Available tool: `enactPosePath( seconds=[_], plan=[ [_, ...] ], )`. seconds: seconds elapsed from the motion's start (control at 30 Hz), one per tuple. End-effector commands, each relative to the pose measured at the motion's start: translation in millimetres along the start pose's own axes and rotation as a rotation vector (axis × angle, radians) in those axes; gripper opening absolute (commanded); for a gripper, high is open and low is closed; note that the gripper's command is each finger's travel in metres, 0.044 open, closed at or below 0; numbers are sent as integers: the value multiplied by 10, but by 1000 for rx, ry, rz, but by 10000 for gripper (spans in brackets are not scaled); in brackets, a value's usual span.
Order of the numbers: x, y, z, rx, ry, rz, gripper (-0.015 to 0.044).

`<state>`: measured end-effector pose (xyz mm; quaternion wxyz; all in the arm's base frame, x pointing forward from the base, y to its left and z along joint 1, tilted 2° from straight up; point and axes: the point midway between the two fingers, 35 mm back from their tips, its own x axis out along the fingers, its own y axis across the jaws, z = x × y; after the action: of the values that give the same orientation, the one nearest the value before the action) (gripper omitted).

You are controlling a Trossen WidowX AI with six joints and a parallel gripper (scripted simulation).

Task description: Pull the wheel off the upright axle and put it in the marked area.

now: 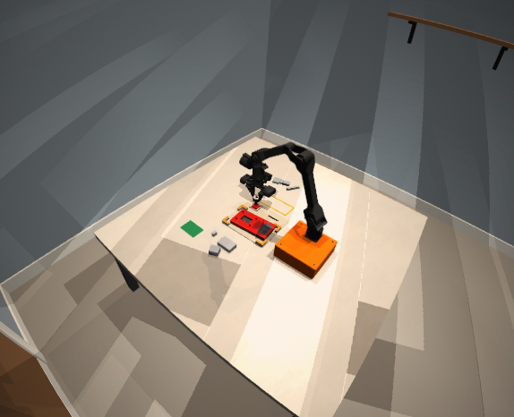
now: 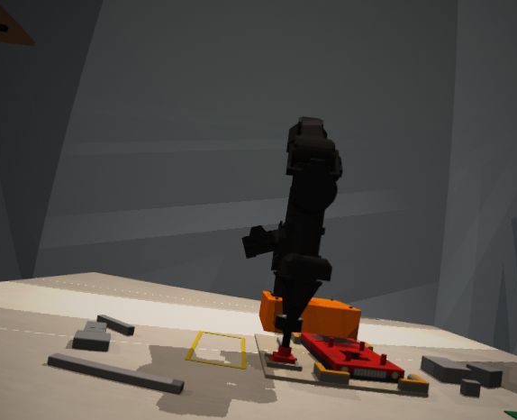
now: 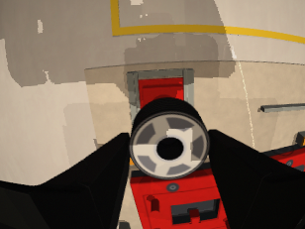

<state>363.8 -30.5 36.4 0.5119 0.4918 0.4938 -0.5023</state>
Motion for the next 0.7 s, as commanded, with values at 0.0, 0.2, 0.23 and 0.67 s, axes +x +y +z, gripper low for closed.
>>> enactPosePath(
  seconds=[0.0, 0.2, 0.23, 0.67],
  plan=[
    [-42, 20, 0, -4, 1, 9, 0],
    [-61, 19, 0, -4, 1, 9, 0],
    [-65, 18, 0, -4, 1, 10, 0],
    [-122, 17, 0, -5, 1, 10, 0]
  ],
)
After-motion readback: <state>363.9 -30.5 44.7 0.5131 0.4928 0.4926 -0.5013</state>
